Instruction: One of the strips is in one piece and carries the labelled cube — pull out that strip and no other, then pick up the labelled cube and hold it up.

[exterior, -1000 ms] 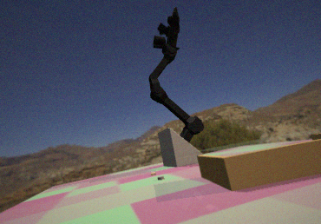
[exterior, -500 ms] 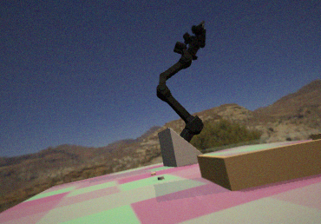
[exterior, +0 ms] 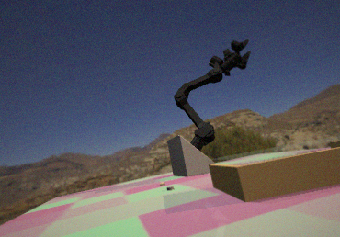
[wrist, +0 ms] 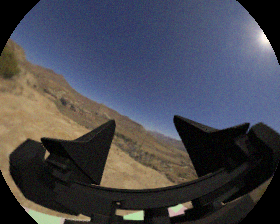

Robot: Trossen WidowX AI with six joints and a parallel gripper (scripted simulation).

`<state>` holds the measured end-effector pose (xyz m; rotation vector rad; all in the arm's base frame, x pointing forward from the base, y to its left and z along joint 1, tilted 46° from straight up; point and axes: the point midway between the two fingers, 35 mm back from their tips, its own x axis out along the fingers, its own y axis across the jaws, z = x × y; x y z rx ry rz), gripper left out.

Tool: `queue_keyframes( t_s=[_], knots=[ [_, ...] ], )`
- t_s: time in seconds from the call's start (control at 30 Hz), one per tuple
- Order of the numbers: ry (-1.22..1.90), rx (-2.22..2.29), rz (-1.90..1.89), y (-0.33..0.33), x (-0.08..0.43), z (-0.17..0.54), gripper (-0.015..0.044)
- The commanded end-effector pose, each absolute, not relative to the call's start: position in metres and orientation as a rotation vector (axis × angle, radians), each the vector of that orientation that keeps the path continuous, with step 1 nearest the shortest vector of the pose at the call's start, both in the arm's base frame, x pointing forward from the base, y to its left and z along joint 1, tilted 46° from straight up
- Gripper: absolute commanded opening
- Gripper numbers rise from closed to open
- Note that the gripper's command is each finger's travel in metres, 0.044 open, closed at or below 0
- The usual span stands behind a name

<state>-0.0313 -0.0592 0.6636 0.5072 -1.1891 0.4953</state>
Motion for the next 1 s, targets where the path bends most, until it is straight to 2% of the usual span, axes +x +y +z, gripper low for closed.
queue_keyframes(
  t_s=[0.0,0.17,0.5,0.73,0.97],
  knots=[
    [-1.093,0.36,0.481,-0.006,0.01,0.654,0.04],
    [-0.991,0.232,0.457,0.033,0.057,0.637,0.04],
    [-0.668,0.039,0.446,0.083,0.193,0.564,0.04],
    [-0.4,-0.002,0.416,0.072,0.282,0.484,0.04],
    [-0.134,0.045,0.369,0.031,0.344,0.392,0.04]
  ],
)
